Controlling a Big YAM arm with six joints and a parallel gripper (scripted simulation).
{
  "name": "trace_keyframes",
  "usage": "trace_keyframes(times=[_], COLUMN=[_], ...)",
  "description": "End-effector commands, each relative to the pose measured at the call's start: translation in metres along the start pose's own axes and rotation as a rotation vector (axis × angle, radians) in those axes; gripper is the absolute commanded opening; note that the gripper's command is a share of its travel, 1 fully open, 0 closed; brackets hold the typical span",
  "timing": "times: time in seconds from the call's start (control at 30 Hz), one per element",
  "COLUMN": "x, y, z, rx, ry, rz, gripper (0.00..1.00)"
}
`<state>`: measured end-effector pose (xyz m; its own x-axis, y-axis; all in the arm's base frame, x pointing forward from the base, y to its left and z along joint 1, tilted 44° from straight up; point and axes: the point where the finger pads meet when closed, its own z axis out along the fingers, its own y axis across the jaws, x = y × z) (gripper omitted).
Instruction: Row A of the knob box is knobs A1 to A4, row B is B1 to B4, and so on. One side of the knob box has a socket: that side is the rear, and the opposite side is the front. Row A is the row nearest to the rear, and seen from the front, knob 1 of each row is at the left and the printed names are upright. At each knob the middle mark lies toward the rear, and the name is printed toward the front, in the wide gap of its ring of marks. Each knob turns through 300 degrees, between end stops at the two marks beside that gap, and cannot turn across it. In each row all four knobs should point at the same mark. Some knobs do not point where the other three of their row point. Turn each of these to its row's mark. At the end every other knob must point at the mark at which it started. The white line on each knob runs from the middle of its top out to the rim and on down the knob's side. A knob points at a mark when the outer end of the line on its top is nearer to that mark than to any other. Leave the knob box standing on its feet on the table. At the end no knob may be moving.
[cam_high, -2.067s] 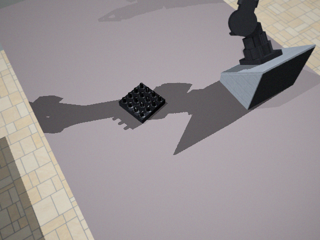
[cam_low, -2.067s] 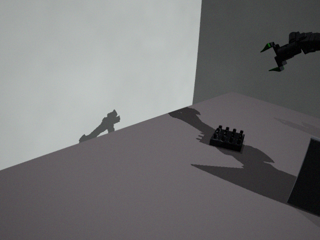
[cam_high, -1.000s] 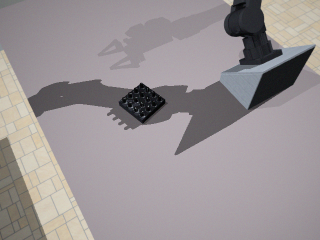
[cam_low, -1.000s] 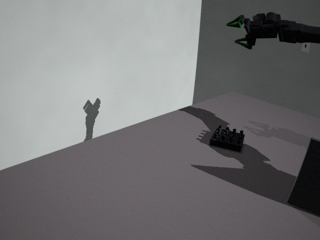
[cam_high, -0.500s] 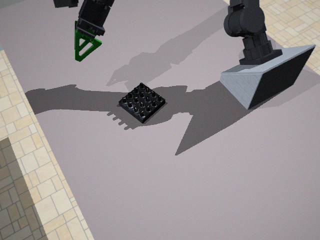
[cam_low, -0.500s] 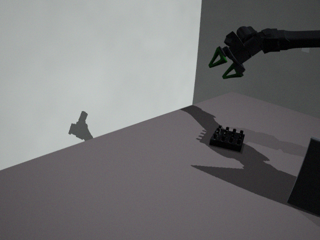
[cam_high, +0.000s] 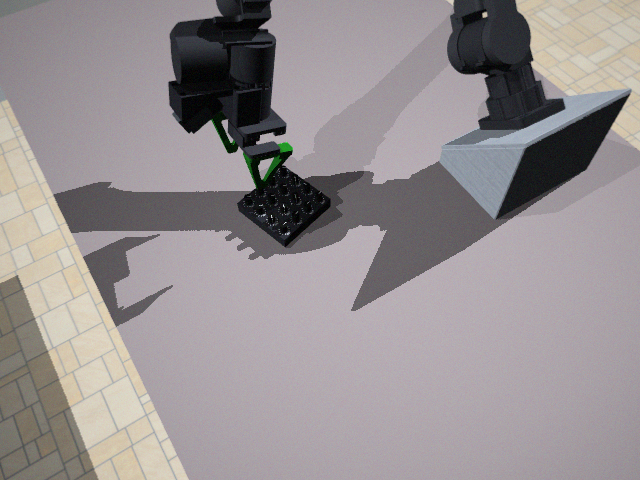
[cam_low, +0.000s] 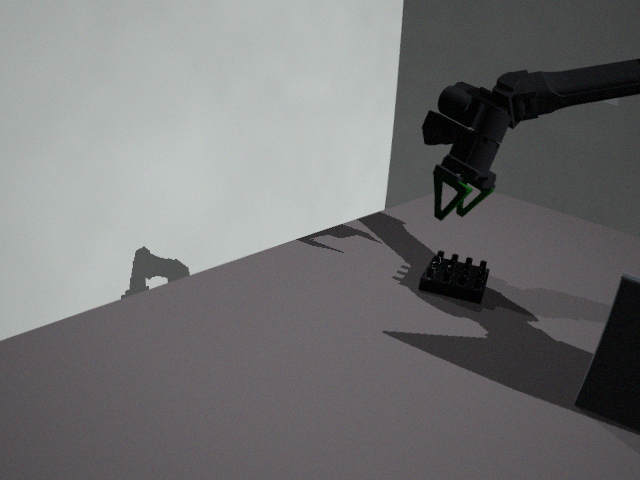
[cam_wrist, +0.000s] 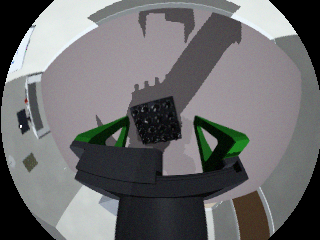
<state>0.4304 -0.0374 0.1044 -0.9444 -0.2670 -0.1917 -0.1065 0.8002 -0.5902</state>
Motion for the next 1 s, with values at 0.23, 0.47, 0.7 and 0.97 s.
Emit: trace_keyframes(times=[0.23,0.47,0.7,0.97], x=[0.055,0.055,0.054,0.054], y=[0.026,0.015,0.014,0.014], z=[0.017,0.015,0.013,0.013], rx=[0.076,0.1,0.1,0.1], ry=[0.23,0.252,0.246,0.246], rz=[-0.289,-0.297,-0.292,-0.292], gripper=[1.0,1.0,1.0,1.0])
